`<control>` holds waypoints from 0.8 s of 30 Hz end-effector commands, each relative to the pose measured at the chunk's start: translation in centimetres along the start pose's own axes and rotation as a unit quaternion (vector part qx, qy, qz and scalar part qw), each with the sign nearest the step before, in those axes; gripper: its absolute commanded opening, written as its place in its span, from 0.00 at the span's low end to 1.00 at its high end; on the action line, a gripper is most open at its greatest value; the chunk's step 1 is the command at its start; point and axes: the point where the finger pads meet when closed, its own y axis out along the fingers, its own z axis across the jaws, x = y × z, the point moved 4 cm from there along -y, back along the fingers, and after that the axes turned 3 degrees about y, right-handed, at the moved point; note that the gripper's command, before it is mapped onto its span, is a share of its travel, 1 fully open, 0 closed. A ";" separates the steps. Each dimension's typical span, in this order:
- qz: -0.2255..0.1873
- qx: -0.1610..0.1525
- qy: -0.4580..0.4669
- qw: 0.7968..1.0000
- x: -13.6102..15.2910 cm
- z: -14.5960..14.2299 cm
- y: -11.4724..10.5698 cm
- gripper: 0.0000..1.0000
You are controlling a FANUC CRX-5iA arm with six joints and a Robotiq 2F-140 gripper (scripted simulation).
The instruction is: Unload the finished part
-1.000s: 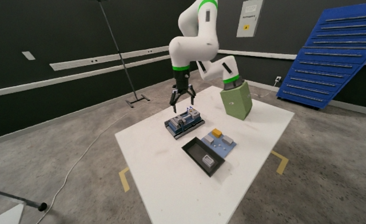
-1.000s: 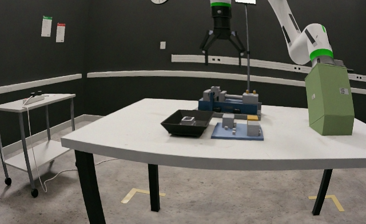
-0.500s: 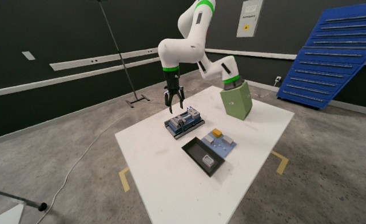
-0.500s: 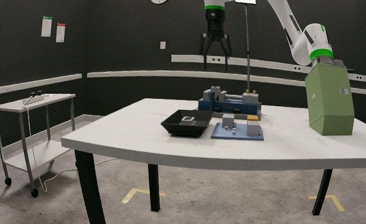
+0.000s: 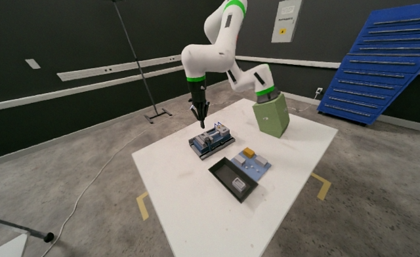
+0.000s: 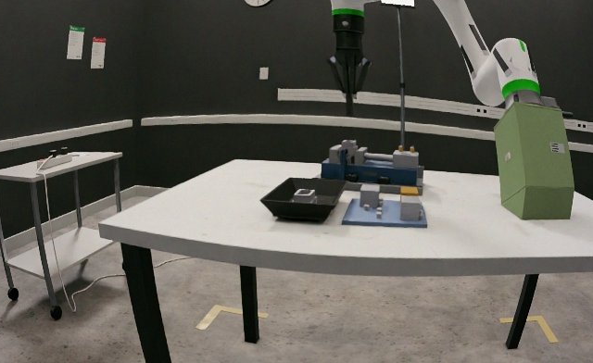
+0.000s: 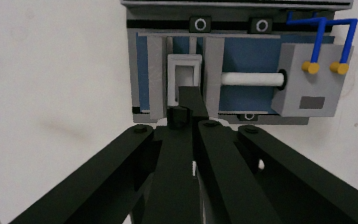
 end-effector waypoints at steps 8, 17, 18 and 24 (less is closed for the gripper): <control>0.000 -0.001 0.000 1.000 0.0 -0.1 -0.1 0.10; 0.000 -0.001 0.000 1.000 0.0 -0.1 -0.1 0.10; 0.000 -0.001 0.000 1.000 0.0 -0.1 -0.1 0.10; 0.000 -0.001 0.000 1.000 0.0 -0.1 -0.1 0.46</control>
